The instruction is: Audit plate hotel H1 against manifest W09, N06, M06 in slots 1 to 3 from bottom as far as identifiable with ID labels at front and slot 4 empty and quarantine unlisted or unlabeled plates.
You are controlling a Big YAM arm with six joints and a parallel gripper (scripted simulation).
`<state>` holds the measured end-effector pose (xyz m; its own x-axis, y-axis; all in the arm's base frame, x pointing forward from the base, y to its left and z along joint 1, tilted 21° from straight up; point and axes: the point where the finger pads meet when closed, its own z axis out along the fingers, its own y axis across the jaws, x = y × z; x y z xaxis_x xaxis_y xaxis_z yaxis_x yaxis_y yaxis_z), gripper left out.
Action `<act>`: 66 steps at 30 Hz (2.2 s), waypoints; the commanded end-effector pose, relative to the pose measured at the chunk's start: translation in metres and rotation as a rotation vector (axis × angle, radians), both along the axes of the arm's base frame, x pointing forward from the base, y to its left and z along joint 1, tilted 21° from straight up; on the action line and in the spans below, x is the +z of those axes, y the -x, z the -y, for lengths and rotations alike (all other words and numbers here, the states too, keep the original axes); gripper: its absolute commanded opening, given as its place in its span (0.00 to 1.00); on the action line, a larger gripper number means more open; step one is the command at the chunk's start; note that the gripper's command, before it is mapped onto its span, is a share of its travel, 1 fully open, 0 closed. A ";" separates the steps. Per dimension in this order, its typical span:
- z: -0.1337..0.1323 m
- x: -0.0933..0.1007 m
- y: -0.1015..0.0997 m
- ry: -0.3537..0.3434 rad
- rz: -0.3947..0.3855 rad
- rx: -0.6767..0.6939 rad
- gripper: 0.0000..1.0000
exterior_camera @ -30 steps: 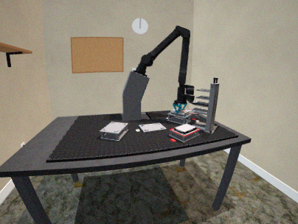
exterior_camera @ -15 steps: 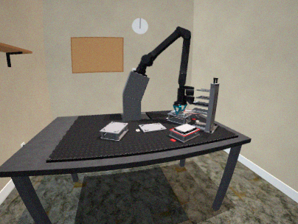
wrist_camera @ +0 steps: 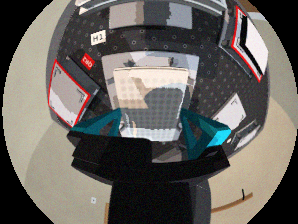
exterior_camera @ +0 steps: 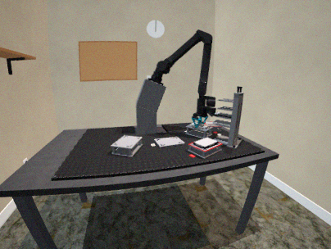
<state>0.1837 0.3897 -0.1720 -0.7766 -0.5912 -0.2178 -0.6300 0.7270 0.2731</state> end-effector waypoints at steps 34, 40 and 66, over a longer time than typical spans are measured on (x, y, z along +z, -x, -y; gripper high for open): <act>0.029 0.088 -0.006 -0.017 0.014 -0.002 1.00; 0.034 0.097 -0.007 -0.017 0.014 -0.005 1.00; 0.057 0.157 -0.007 -0.018 0.015 -0.005 1.00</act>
<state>0.1860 0.3370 -0.0284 -0.7780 -0.5876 -0.2223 -0.6282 0.7280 0.2744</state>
